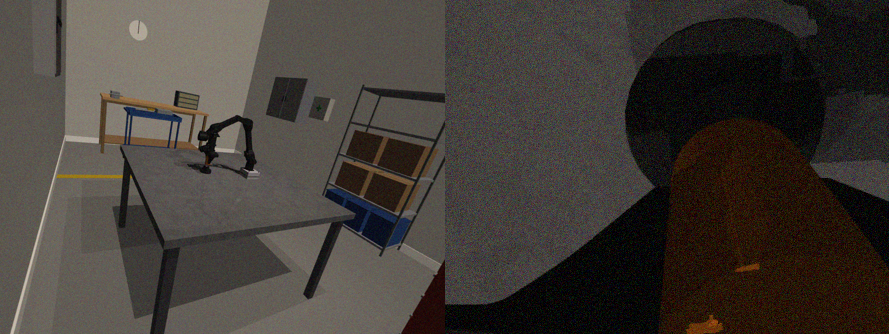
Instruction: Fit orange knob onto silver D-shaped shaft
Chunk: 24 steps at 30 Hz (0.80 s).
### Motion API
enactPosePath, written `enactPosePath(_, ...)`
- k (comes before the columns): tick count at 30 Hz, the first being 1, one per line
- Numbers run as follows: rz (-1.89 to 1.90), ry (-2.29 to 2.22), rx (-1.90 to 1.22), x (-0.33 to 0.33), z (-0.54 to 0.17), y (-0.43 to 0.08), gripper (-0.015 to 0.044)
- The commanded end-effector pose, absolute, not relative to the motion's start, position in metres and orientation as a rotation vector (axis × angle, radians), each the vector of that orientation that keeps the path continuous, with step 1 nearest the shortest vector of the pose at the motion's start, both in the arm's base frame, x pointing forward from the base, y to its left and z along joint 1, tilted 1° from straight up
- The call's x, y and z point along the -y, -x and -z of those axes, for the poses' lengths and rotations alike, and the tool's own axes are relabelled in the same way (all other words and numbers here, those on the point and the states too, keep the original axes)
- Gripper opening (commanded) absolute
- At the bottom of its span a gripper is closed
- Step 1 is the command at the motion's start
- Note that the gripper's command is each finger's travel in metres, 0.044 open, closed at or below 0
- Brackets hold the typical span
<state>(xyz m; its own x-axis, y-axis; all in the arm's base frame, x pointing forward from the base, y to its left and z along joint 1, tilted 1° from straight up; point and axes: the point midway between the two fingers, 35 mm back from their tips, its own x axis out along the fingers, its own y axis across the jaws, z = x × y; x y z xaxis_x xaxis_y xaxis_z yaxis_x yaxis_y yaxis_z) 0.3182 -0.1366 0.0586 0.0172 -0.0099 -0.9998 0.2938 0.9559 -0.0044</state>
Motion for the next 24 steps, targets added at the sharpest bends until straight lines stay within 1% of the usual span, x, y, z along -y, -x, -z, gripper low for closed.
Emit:
enactPosePath(1, 0.238, -0.222, -1.536, 0.1387, -0.0581, -0.3219, 0.0)
enactPosePath(24, 0.196, -0.18, -1.54, 0.1392, -0.0617, -0.323, 0.0)
